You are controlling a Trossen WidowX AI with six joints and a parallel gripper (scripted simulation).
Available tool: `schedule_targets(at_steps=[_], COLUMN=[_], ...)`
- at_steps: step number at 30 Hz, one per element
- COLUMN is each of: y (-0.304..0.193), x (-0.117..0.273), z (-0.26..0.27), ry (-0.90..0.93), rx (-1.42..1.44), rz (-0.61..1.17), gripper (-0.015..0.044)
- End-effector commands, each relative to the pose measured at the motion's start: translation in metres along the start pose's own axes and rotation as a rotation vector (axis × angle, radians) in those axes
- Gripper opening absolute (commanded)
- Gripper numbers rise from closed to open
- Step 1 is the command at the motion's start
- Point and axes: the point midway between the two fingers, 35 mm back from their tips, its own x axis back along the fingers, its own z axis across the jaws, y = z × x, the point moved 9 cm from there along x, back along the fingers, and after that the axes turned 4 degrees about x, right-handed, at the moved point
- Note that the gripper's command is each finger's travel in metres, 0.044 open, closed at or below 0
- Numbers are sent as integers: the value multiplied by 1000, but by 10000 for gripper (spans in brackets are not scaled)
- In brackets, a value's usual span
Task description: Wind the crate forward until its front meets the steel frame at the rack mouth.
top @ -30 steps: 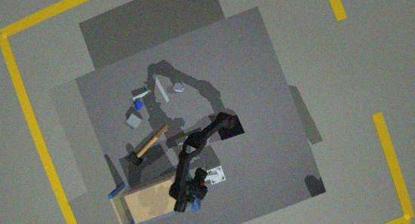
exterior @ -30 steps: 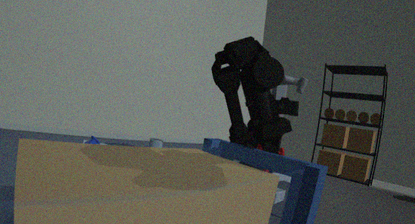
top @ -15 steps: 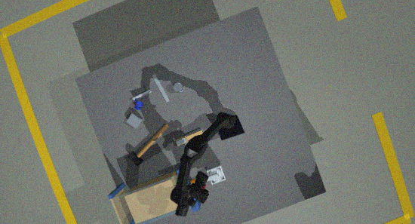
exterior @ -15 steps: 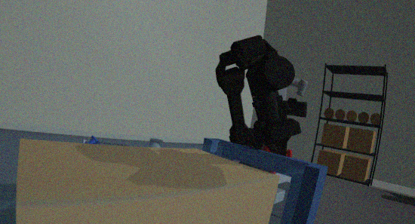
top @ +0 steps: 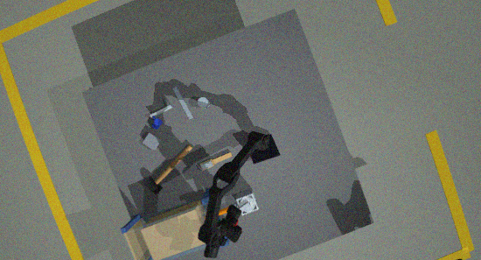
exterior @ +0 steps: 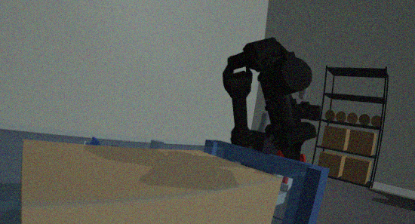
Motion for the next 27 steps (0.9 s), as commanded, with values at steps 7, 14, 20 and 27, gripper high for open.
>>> schedule_targets(at_steps=[7, 14, 20, 27], y=[20, 30, 39, 49], x=[-12, -16, -20, -24], z=[-9, -11, -12, -12], ry=[-6, -6, -6, -7], rx=[7, 7, 8, 8], rz=[-19, -20, -20, -21], gripper=[0, 0, 0, 0])
